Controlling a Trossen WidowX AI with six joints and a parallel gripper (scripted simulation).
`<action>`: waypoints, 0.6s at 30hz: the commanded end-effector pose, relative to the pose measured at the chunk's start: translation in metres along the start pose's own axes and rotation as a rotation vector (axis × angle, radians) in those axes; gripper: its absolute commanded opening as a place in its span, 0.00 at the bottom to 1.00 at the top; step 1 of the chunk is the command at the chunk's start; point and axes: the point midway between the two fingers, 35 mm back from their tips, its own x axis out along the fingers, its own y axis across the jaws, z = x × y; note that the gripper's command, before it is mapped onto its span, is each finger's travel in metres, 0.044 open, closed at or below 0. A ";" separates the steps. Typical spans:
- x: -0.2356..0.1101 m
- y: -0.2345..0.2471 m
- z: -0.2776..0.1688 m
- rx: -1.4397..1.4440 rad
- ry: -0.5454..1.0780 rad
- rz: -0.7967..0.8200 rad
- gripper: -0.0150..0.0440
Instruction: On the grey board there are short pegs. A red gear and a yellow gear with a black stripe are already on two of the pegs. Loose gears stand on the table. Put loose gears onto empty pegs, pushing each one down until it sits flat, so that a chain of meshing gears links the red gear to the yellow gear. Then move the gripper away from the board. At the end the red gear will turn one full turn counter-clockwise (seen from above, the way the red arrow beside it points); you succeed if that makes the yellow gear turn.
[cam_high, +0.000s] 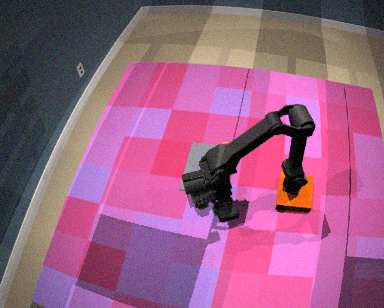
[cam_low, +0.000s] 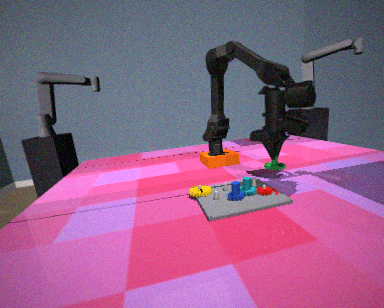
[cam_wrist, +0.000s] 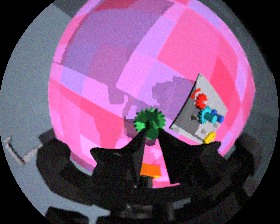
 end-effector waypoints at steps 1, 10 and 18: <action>-0.010 0.001 0.002 0.004 -0.005 0.002 0.25; -0.031 0.002 0.004 0.004 -0.005 0.002 0.25; -0.051 0.002 0.003 0.004 -0.005 0.002 0.25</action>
